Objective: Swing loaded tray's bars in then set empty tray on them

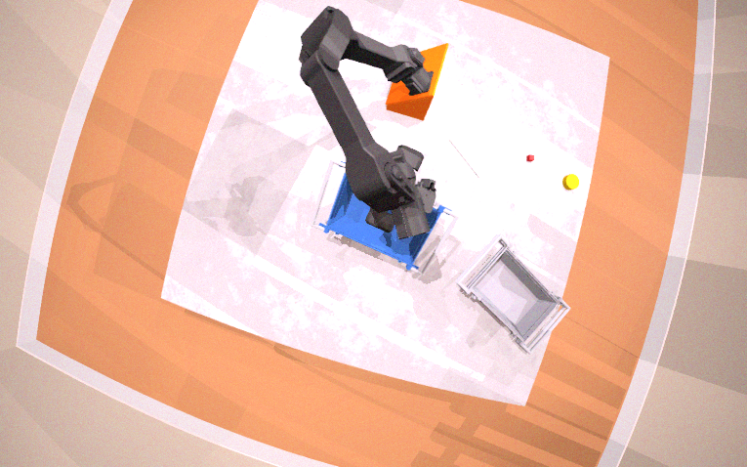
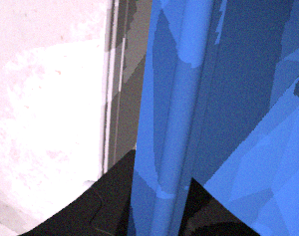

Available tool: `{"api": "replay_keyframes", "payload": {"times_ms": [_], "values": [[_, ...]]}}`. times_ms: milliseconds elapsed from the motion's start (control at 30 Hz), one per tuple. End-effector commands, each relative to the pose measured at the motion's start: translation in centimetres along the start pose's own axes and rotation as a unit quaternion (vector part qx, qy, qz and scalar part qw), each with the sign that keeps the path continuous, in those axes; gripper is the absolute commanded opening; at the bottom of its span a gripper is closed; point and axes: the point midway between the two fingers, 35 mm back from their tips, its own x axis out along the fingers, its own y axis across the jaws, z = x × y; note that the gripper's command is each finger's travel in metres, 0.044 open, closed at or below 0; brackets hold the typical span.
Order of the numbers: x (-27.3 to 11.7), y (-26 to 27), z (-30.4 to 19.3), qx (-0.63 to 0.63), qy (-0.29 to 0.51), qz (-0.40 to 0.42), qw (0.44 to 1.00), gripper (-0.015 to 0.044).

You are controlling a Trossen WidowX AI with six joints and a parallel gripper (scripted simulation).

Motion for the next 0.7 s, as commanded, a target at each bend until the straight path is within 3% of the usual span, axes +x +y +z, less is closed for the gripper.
{"api": "replay_keyframes", "payload": {"times_ms": [0,667], "values": [[-0.3,-0.3,0.0,0.001,-0.003,-0.016,1.0,0.0],[1.5,1.0,0.0,0.001,-0.003,-0.016,1.0,0.0]]}}
